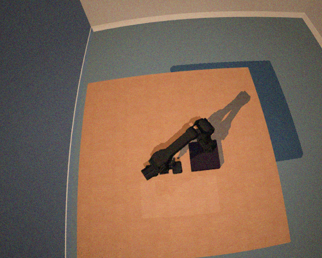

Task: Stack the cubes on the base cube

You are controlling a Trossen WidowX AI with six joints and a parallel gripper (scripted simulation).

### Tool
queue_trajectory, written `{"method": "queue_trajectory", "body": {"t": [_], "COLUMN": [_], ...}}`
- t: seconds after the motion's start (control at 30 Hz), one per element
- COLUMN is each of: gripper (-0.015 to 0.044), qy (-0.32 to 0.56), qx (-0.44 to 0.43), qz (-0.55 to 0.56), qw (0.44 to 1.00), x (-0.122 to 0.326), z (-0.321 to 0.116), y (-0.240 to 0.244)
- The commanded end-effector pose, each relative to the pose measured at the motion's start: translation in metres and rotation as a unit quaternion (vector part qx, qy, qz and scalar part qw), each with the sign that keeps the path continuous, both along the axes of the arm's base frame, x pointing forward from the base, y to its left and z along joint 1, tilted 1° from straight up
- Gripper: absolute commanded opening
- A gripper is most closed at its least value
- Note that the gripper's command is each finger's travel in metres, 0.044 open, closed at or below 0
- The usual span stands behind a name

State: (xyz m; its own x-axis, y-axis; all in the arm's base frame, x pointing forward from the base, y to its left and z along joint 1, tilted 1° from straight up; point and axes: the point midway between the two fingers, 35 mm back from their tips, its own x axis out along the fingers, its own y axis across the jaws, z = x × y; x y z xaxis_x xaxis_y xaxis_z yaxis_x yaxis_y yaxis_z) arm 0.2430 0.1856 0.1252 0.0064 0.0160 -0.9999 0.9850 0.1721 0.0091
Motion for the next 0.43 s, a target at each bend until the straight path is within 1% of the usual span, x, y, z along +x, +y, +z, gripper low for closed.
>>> {"method": "queue_trajectory", "body": {"t": [0.0,0.4], "gripper": [0.04,0.04], "qy": [-0.001,-0.001], "qx": [0.004,0.004], "qz": [-0.001,-0.001], "qw": [1.0,1.0], "x": [-0.0281,-0.0296], "z": [0.004,0.004], "y": [0.042,0.0438]}}
